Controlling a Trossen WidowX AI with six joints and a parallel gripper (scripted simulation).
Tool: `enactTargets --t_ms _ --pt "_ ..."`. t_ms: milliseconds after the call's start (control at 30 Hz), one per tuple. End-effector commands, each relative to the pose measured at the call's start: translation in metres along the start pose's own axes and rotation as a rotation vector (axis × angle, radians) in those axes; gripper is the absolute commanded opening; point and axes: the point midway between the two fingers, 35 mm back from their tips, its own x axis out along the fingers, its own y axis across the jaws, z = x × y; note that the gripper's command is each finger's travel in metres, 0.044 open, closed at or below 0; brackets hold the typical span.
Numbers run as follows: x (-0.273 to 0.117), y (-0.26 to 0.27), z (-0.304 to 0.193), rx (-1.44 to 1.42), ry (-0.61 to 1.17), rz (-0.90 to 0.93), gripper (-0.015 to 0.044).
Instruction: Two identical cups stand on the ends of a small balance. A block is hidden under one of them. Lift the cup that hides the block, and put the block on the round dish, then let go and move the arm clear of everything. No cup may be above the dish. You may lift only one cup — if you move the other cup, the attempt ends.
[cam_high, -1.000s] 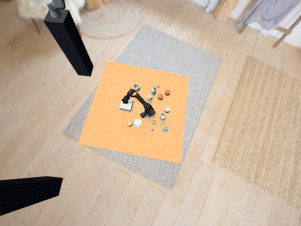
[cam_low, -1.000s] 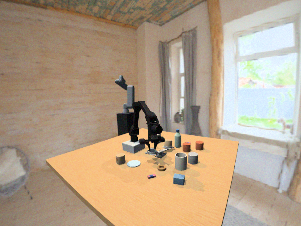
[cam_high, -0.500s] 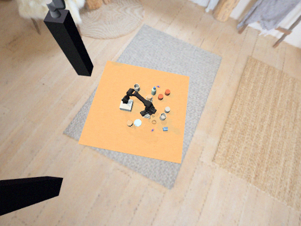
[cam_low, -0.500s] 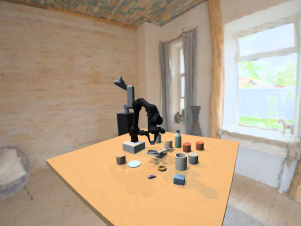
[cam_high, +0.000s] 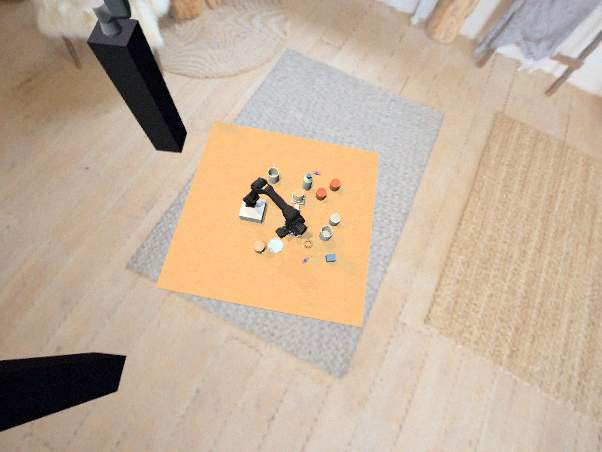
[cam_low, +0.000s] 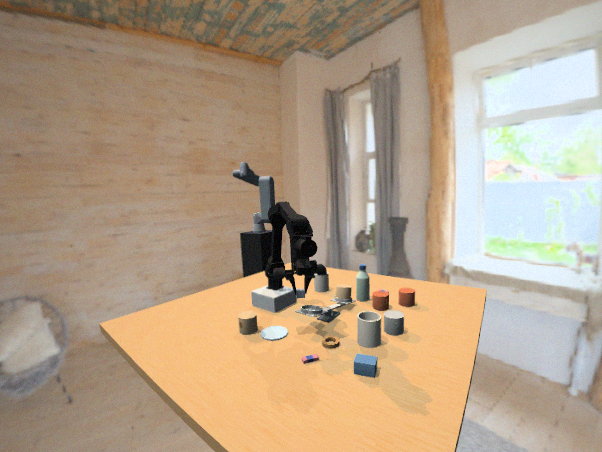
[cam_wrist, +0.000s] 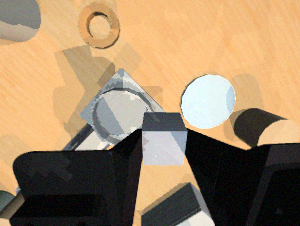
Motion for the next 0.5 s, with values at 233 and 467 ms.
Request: enactTargets --t_ms 233,467 --pt "0.06 -0.086 -0.006 0.002 0.013 -0.007 0.0" --pt "0.074 -0.105 -0.012 0.002 0.013 -0.009 0.0"
